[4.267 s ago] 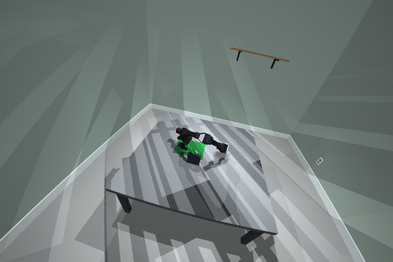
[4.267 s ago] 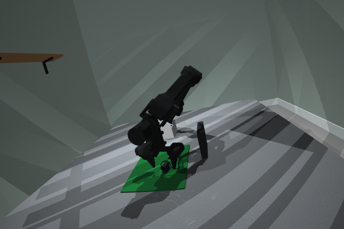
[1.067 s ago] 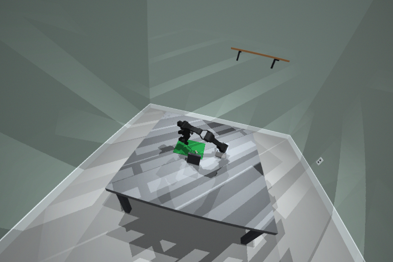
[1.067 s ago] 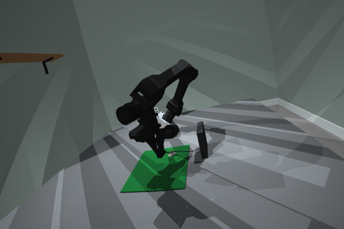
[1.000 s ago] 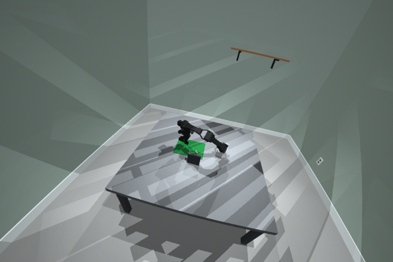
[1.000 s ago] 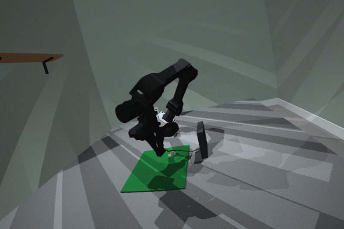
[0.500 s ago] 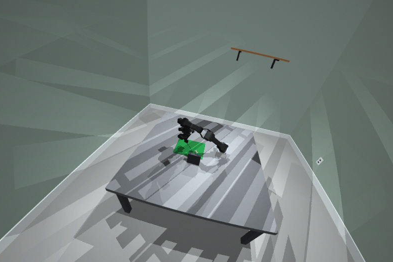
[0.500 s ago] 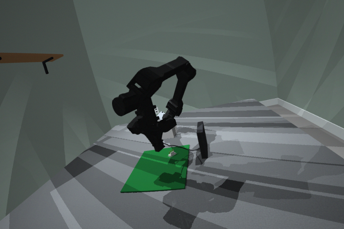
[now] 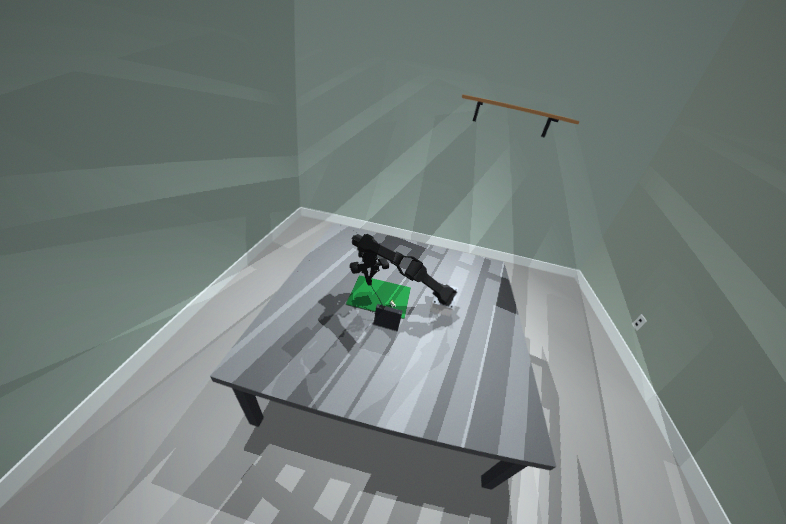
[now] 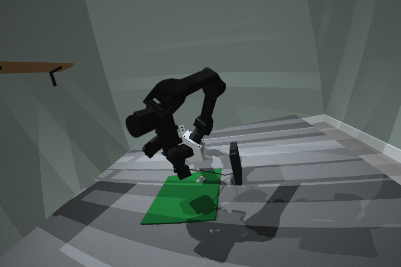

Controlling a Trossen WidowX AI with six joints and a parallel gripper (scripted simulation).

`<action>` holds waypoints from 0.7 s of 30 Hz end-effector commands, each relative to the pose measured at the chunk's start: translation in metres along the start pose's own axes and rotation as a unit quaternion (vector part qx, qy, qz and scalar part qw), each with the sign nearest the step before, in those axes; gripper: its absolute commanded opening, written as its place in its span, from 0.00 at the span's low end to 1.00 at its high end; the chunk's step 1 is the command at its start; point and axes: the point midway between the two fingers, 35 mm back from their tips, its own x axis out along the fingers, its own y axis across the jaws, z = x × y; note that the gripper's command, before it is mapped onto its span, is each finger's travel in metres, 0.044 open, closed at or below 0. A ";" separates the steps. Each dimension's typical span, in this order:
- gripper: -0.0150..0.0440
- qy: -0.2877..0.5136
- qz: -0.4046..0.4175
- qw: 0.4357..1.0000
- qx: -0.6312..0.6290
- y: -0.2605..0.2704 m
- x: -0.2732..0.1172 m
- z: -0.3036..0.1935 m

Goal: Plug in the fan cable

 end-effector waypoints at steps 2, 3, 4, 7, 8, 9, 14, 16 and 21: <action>0.25 -0.002 -0.001 0.996 0.088 0.005 0.000 0.005; 0.25 -0.002 -0.001 0.994 0.106 0.006 0.000 0.006; 0.25 -0.002 0.000 0.992 0.123 0.006 0.000 0.007; 0.25 -0.002 0.000 0.985 0.174 0.009 0.000 0.009; 0.25 -0.002 0.000 0.982 0.191 0.009 0.000 0.010; 0.25 -0.002 0.000 0.978 0.208 0.010 0.000 0.011; 0.25 -0.002 0.000 0.968 0.250 0.011 0.000 0.013; 0.25 -0.002 0.000 0.968 0.250 0.011 0.000 0.013; 0.25 -0.013 -0.014 0.968 0.252 0.010 0.004 0.012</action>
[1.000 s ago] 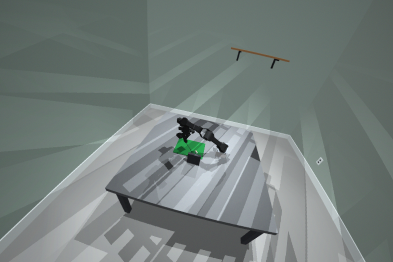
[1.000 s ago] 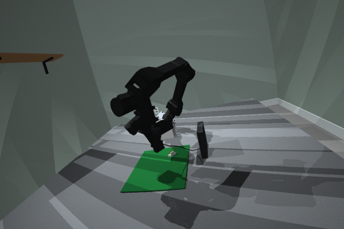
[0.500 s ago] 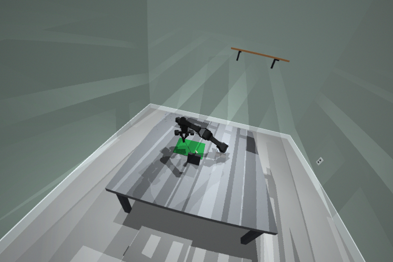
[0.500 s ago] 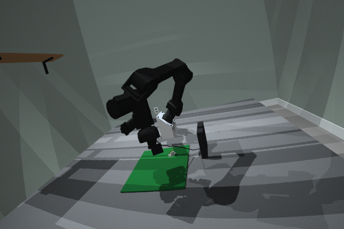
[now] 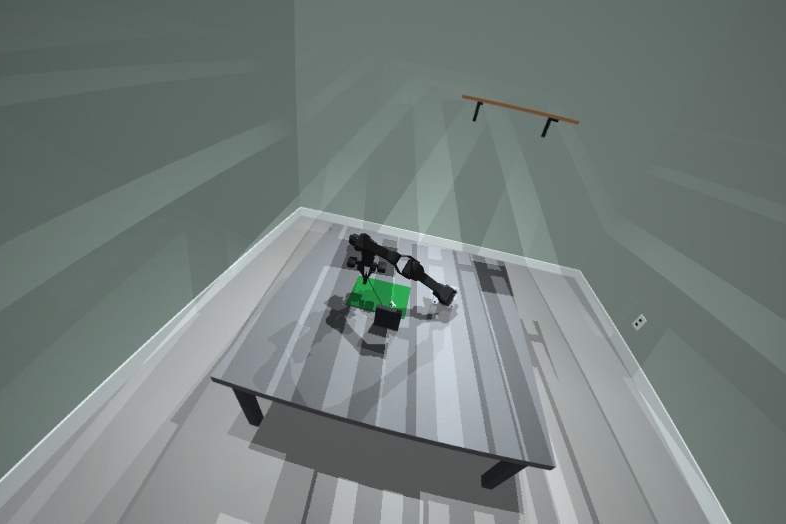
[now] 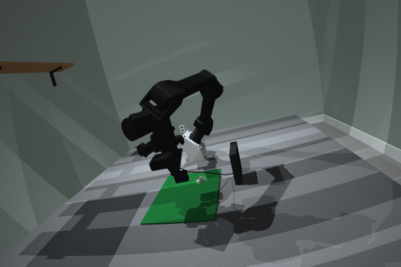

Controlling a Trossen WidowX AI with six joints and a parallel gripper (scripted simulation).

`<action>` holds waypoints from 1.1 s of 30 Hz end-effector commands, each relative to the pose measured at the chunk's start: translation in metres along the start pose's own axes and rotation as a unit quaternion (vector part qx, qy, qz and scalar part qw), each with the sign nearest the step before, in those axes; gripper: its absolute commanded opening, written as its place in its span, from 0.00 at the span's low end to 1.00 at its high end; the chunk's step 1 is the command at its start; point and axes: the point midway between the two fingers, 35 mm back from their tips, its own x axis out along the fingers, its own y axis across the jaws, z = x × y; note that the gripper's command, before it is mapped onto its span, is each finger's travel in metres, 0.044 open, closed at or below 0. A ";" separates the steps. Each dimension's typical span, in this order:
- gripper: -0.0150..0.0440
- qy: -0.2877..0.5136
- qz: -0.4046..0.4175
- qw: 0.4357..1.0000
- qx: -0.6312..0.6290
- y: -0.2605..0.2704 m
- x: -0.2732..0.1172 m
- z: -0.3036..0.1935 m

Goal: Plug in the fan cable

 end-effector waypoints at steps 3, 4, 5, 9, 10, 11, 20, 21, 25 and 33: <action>0.25 -0.029 -0.018 0.999 0.006 -0.001 0.006 -0.001; 0.25 -0.035 -0.022 0.999 0.007 -0.002 0.007 -0.001; 0.25 -0.040 -0.026 0.999 0.007 -0.002 0.008 -0.001; 0.25 -0.065 -0.041 0.997 0.011 -0.004 0.013 0.000; 0.25 -0.071 -0.045 0.996 0.012 -0.005 0.014 0.000; 0.25 -0.077 -0.048 0.996 0.012 -0.006 0.015 0.000; 0.25 -0.135 -0.076 0.988 0.018 -0.010 0.024 0.001; 0.25 -0.141 -0.079 0.987 0.019 -0.010 0.025 0.001; 0.25 -0.168 -0.089 0.982 0.021 -0.012 0.028 0.001; 0.25 -0.221 -0.104 0.969 0.025 -0.014 0.033 0.002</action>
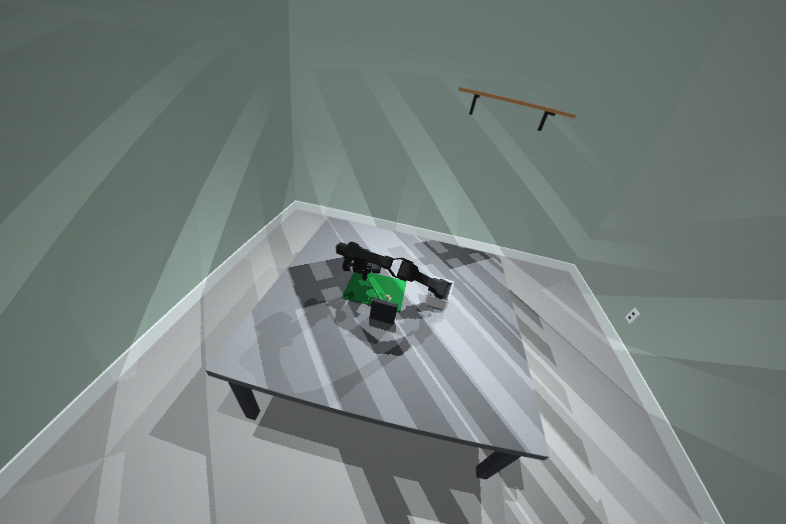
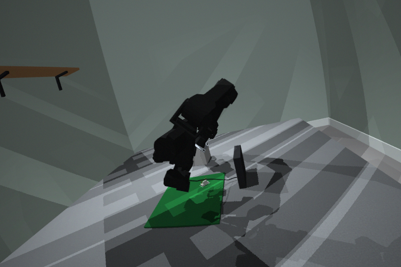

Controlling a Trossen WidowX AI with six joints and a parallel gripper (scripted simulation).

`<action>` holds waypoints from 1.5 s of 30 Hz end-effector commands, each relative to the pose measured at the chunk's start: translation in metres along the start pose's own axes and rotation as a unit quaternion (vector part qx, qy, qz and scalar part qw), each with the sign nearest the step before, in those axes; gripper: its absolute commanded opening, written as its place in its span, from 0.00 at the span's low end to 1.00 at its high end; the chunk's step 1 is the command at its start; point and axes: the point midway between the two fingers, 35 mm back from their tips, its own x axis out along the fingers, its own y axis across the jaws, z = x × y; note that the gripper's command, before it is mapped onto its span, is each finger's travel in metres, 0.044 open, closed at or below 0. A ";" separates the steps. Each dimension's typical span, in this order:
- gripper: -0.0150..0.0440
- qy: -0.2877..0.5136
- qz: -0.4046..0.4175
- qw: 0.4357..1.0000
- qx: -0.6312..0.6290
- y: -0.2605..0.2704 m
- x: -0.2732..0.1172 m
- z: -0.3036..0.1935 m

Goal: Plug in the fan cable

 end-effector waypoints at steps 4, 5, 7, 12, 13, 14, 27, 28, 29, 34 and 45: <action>0.25 -0.050 -0.016 0.999 0.007 -0.003 0.007 -0.002; 0.25 -0.057 -0.018 0.998 0.008 -0.003 0.007 -0.002; 0.25 -0.071 -0.020 0.997 0.009 -0.003 0.008 -0.003; 0.25 -0.105 -0.023 0.994 0.013 -0.003 0.009 -0.003; 0.25 -0.112 -0.024 0.993 0.013 -0.003 0.009 -0.004; 0.25 -0.119 -0.024 0.992 0.014 -0.003 0.010 -0.004; 0.25 -0.209 -0.020 0.977 0.023 -0.002 0.009 -0.007; 0.25 -0.216 -0.019 0.976 0.024 -0.002 0.009 -0.007; 0.25 -0.223 -0.018 0.974 0.024 -0.002 0.008 -0.008; 0.25 -0.257 -0.012 0.966 0.028 -0.001 0.007 -0.009; 0.25 -0.328 0.010 0.944 0.035 0.002 0.001 -0.015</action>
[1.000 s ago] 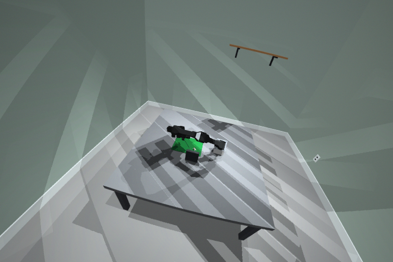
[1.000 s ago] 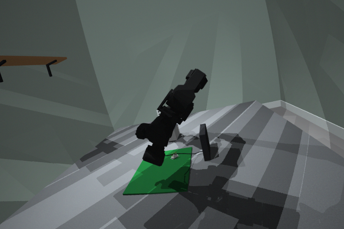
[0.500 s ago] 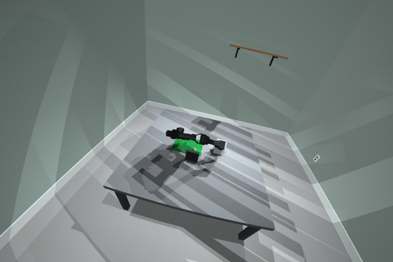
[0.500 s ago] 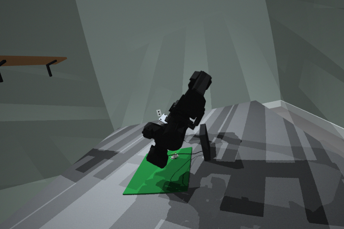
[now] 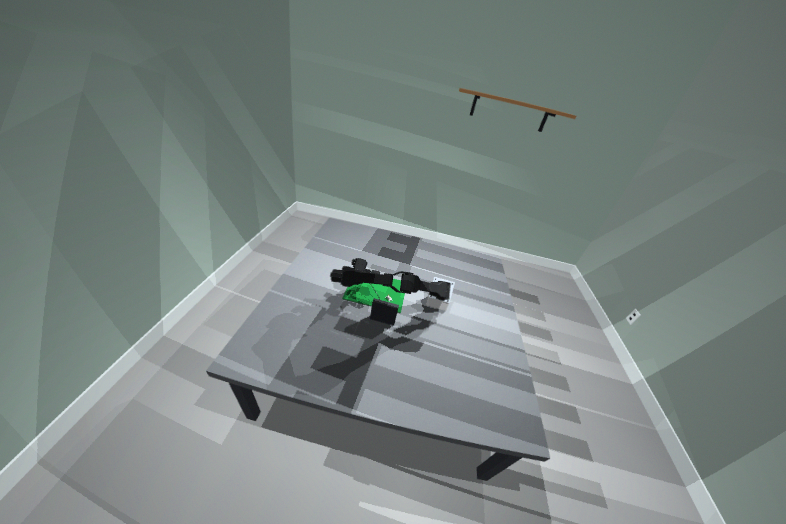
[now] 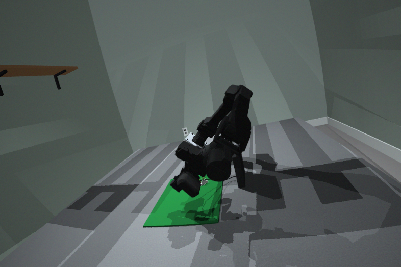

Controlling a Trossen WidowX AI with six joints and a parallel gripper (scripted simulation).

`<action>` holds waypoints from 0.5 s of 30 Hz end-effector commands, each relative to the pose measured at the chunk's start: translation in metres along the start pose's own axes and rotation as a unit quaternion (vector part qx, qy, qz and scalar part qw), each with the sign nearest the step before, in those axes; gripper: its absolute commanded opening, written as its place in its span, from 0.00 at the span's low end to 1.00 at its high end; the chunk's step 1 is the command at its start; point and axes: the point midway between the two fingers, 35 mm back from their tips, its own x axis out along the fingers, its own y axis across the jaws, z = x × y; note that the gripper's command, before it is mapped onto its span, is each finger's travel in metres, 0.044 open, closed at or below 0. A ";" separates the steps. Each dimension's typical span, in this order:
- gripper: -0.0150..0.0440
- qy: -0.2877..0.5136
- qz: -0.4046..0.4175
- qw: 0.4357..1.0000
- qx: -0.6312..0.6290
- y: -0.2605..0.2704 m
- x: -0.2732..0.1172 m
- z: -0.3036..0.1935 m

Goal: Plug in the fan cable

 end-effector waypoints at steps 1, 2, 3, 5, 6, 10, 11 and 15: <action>0.25 -0.030 0.006 1.000 0.005 -0.001 -0.001 -0.002; 0.25 -0.036 0.008 0.999 0.006 -0.001 -0.002 -0.003; 0.25 -0.043 0.011 0.999 0.008 0.000 -0.003 -0.003; 0.25 -0.056 0.016 0.998 0.010 0.000 -0.005 -0.003; 0.25 -0.063 0.019 0.998 0.012 0.001 -0.006 -0.003; 0.25 -0.087 0.030 0.996 0.018 0.002 -0.010 -0.004; 0.25 -0.093 0.033 0.995 0.020 0.002 -0.011 -0.004; 0.25 -0.117 0.046 0.992 0.026 0.003 -0.016 -0.005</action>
